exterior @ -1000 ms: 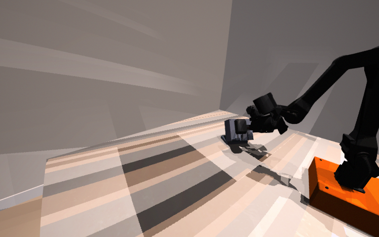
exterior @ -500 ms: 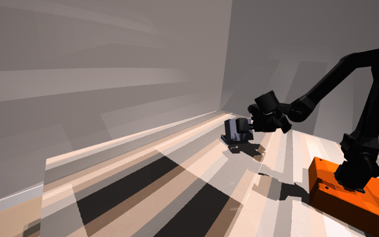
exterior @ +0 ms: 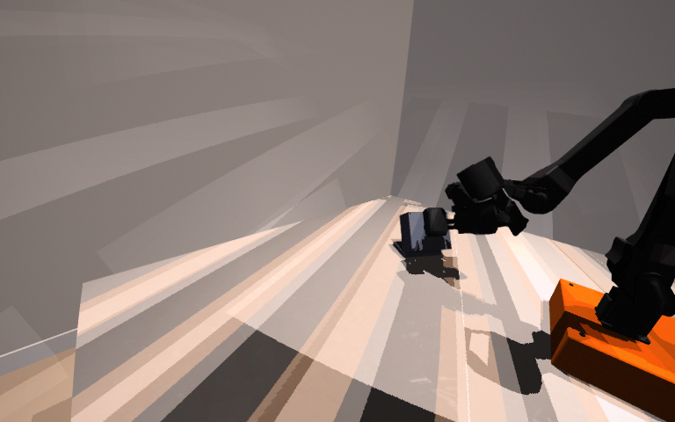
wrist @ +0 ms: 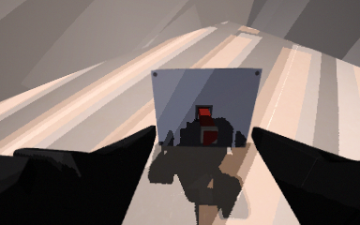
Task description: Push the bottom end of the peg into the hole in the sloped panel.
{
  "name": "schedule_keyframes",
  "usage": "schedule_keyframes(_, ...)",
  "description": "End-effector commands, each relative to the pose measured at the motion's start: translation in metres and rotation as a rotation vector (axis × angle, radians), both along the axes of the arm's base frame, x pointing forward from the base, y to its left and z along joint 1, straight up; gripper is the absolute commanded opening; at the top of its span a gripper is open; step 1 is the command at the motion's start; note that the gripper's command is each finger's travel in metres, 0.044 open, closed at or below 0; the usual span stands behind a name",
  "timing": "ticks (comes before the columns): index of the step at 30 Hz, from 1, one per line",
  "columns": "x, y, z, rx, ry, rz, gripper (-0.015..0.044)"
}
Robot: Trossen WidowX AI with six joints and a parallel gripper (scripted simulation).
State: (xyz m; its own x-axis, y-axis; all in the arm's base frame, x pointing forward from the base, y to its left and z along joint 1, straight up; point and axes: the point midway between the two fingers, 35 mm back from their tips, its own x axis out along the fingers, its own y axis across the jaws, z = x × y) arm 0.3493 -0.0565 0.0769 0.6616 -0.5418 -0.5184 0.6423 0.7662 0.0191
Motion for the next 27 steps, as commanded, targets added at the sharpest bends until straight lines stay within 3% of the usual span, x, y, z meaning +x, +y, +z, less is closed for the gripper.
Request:
schedule_keyframes(1, -0.003, 0.003, 0.003, 0.001, -0.001, -0.003, 0.0440)
schedule_keyframes(27, -0.024, 0.024, 0.020, 0.001, -0.003, 0.000, 0.0440)
